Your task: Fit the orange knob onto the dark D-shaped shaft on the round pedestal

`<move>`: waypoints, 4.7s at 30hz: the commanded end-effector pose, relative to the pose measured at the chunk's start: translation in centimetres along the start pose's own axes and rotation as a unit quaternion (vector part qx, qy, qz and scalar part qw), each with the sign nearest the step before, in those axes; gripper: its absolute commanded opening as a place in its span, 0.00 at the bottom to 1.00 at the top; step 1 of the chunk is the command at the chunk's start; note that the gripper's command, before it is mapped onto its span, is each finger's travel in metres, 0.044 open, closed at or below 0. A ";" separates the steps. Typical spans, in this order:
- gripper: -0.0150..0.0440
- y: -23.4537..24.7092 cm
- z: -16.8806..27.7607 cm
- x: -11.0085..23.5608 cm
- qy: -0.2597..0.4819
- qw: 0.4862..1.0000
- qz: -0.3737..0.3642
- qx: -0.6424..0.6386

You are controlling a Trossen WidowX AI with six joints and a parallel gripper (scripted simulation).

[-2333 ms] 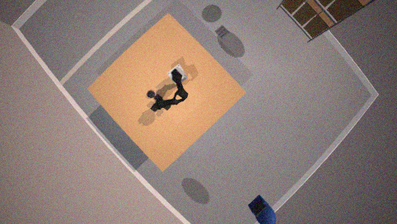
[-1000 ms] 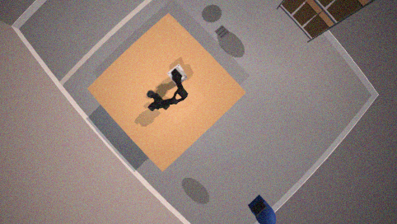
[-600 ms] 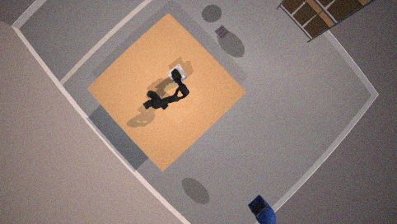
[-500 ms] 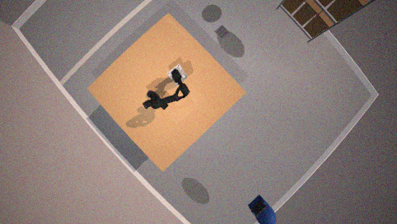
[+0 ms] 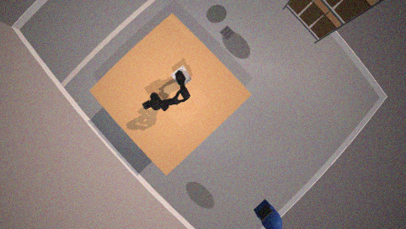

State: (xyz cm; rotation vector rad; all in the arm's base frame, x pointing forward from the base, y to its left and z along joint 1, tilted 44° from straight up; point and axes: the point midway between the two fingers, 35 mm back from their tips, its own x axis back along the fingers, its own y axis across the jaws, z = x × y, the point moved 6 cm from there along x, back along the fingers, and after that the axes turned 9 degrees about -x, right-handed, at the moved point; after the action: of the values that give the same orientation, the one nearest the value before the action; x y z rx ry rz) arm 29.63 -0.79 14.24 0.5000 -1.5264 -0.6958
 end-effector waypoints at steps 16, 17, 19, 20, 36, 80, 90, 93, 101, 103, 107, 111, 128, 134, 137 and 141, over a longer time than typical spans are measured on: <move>0.25 -4.8 -3.0 -1.0 -0.008 1.000 0.004 0.006; 0.25 -5.1 -3.1 -1.1 -0.008 1.000 0.004 0.006; 0.25 -5.6 -3.4 -1.2 -0.008 1.000 0.004 0.006; 0.25 -5.9 -3.5 -1.3 -0.008 1.000 0.004 0.006; 0.25 -10.7 -4.9 -2.8 -0.008 1.000 0.004 0.006; 0.25 -14.6 -5.6 -6.7 -0.008 1.000 0.002 0.013; 0.25 -14.4 -5.6 -6.3 -0.008 0.999 0.002 0.041; 0.25 -14.4 -5.7 -6.2 -0.008 0.995 0.003 0.097; 0.25 -14.5 -6.0 -6.3 -0.008 0.993 0.003 0.118; 0.25 -14.5 -6.0 -6.7 -0.008 0.993 0.003 0.118; 0.25 -14.5 -6.0 -6.8 -0.008 0.993 0.003 0.118; 0.25 -14.5 -6.0 -7.0 -0.008 0.993 0.003 0.120; 0.25 -14.5 -5.7 -8.4 -0.003 0.993 0.004 0.119; 0.48 -14.5 -5.7 -8.4 -0.003 0.993 0.004 0.119; 0.61 -14.5 -5.7 -8.4 -0.003 0.993 0.004 0.119; 0.79 -14.5 -5.7 -8.4 -0.003 0.993 0.004 0.119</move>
State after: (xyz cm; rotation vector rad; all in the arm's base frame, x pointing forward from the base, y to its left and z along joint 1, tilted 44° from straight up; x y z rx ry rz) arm 34.55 -6.12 -1.90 0.6696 -1.6242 -0.5149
